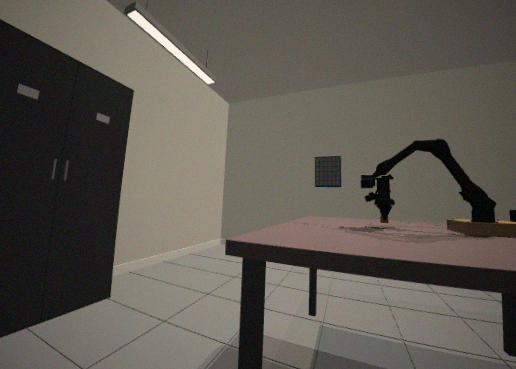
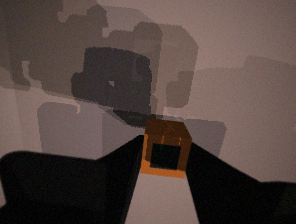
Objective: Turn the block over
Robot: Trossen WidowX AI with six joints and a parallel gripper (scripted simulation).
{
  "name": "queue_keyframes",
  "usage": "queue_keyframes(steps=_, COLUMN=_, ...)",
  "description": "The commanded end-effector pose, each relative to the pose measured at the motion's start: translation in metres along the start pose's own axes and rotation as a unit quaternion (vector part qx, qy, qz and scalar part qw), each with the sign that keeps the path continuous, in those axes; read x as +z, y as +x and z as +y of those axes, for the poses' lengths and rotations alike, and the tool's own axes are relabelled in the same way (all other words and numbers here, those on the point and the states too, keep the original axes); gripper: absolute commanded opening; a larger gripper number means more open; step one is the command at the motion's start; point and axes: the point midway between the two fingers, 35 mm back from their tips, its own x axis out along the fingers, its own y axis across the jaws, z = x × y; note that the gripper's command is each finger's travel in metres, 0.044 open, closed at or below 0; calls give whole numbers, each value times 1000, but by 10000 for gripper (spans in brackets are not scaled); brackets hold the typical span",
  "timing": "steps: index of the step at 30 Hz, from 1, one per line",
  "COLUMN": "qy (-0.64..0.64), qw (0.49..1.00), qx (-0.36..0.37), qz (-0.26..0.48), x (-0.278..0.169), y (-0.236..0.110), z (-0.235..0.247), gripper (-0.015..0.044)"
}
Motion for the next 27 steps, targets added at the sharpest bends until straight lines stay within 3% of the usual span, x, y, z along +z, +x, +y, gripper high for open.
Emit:
queue_keyframes(steps=1, qy=1, qw=1000, qx=1, qz=-2, x=0, y=-6, z=0, gripper=0)
queue_keyframes(steps=27, qy=3, qw=982, qx=2, qz=-188, x=1, y=6, z=0, gripper=0)
